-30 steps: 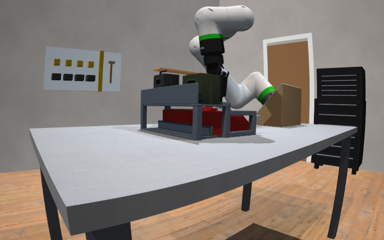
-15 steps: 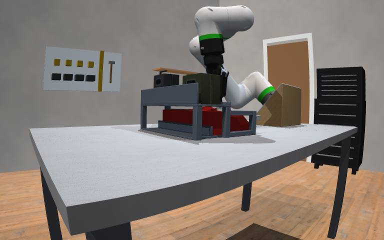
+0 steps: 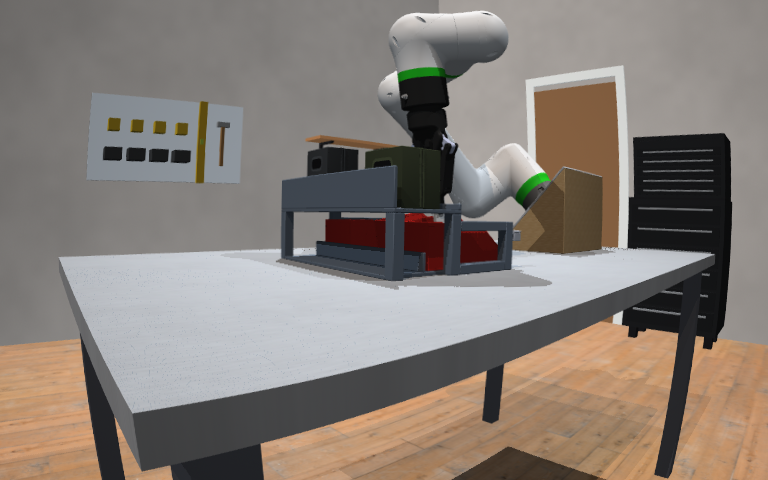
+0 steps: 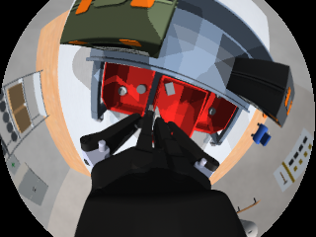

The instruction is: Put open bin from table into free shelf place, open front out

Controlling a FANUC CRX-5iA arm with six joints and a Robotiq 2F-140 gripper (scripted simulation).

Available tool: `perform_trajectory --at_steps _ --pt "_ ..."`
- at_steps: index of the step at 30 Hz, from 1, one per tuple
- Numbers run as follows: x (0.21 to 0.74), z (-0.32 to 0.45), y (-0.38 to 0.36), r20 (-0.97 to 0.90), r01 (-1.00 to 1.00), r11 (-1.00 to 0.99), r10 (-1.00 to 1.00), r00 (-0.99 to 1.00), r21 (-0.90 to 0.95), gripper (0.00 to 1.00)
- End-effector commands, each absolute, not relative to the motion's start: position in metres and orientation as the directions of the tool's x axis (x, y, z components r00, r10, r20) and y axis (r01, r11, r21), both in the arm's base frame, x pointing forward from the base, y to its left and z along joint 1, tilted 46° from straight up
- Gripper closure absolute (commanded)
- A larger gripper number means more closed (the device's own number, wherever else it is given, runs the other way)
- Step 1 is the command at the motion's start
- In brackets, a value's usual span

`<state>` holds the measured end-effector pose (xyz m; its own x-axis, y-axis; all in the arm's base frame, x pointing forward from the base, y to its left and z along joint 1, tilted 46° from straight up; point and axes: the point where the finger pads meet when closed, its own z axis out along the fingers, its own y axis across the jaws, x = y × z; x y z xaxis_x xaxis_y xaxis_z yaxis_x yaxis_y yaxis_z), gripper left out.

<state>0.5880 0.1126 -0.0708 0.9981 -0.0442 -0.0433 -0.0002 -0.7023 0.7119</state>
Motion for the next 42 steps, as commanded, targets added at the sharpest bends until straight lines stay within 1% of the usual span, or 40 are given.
perform_trajectory --at_steps 1,42 --pt "0.5881 -0.0706 0.1129 -0.043 0.000 -0.702 -0.044 0.998 0.712 1.00" --pt "0.5869 -0.0722 0.1114 -0.022 0.000 -0.702 -0.022 1.000 0.712 1.00"
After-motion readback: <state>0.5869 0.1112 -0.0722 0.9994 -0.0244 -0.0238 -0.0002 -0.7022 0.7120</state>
